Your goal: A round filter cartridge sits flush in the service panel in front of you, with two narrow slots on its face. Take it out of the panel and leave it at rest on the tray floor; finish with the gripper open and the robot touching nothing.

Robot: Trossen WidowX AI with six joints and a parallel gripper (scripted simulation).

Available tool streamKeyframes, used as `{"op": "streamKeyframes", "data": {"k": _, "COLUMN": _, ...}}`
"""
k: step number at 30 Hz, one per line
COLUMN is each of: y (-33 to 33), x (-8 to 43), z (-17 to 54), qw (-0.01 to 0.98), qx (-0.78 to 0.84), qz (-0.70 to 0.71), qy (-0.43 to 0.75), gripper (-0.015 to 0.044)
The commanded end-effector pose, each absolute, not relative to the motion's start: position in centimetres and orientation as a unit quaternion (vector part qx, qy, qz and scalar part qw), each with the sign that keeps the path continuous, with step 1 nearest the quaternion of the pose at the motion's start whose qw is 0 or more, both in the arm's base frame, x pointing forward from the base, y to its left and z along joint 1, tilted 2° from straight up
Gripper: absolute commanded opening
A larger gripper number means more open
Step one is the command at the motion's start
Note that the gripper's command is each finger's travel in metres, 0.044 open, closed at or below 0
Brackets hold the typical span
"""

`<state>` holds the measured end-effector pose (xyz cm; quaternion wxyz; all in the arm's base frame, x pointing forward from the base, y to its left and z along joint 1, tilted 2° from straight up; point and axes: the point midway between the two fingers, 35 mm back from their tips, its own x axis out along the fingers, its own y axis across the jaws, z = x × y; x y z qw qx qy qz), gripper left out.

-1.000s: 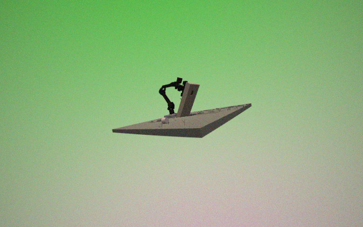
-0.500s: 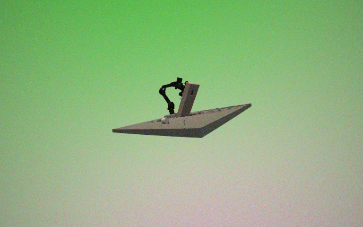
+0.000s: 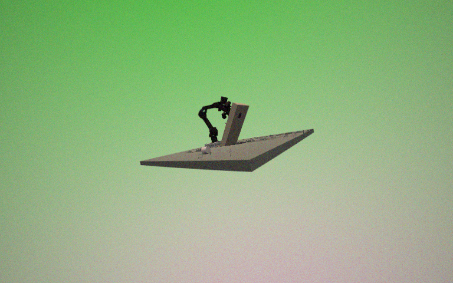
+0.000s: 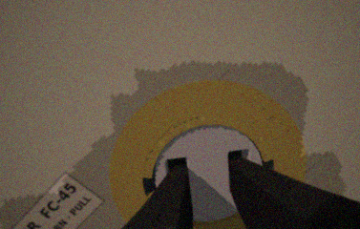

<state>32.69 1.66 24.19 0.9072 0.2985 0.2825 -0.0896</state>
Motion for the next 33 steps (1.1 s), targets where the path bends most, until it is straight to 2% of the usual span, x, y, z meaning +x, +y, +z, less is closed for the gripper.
{"op": "streamKeyframes", "data": {"k": 1, "y": 1.69, "x": 33.69, "z": 23.79, "qw": 0.930, "qx": 0.219, "qz": -0.066, "qy": 0.287, "gripper": 0.0000}}
{"op": "streamKeyframes", "data": {"k": 10, "y": 1.68, "x": 33.76, "z": 23.74, "qw": 0.916, "qx": 0.273, "qz": -0.083, "qy": 0.282, "gripper": 0.0000}}
{"op": "streamKeyframes", "data": {"k": 33, "y": 1.68, "x": 33.76, "z": 23.74, "qw": 0.916, "qx": 0.273, "qz": -0.083, "qy": 0.282, "gripper": 0.0000}}
